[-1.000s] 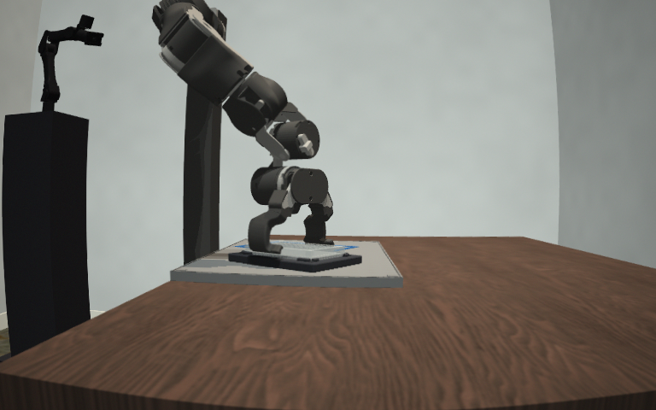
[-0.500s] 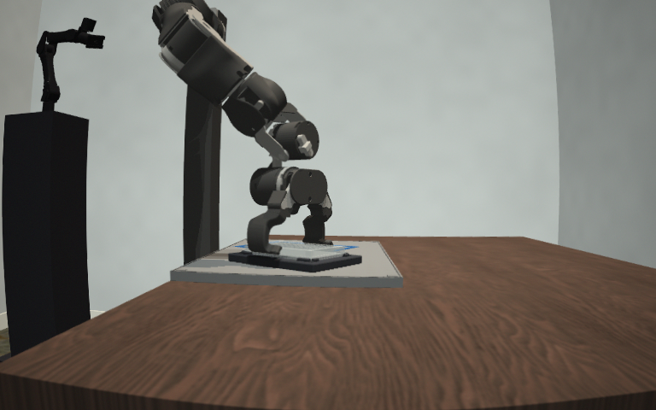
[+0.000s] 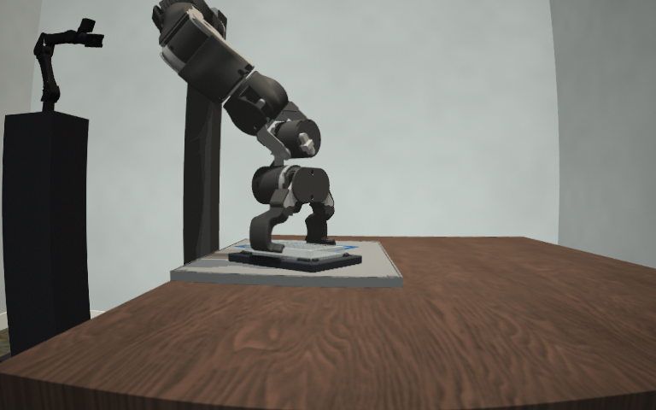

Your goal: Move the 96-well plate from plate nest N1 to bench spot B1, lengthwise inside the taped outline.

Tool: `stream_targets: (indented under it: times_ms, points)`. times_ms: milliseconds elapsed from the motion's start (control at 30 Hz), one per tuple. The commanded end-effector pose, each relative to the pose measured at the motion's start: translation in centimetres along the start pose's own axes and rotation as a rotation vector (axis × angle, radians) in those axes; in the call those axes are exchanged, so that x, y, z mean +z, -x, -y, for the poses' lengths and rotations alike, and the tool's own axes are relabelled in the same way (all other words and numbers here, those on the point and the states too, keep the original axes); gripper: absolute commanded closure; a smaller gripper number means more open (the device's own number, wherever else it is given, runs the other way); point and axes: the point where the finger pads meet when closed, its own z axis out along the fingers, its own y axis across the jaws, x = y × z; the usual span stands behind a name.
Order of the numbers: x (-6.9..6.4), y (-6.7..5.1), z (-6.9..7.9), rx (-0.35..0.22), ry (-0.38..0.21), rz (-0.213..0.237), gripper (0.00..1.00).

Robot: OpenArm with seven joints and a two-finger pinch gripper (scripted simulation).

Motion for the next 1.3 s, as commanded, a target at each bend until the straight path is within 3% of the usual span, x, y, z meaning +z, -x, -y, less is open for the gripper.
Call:
stream_targets:
  times_ms: [0, 1067, 1267]
  points:
    - [0.07, -0.12, 0.02, -0.001, -0.003, -0.002, 0.23]
    - [-0.04, -0.02, -0.13, -0.001, -0.002, -0.001, 0.23]
    - [-0.03, 0.01, -0.10, 0.000, 0.002, 0.001, 0.43]
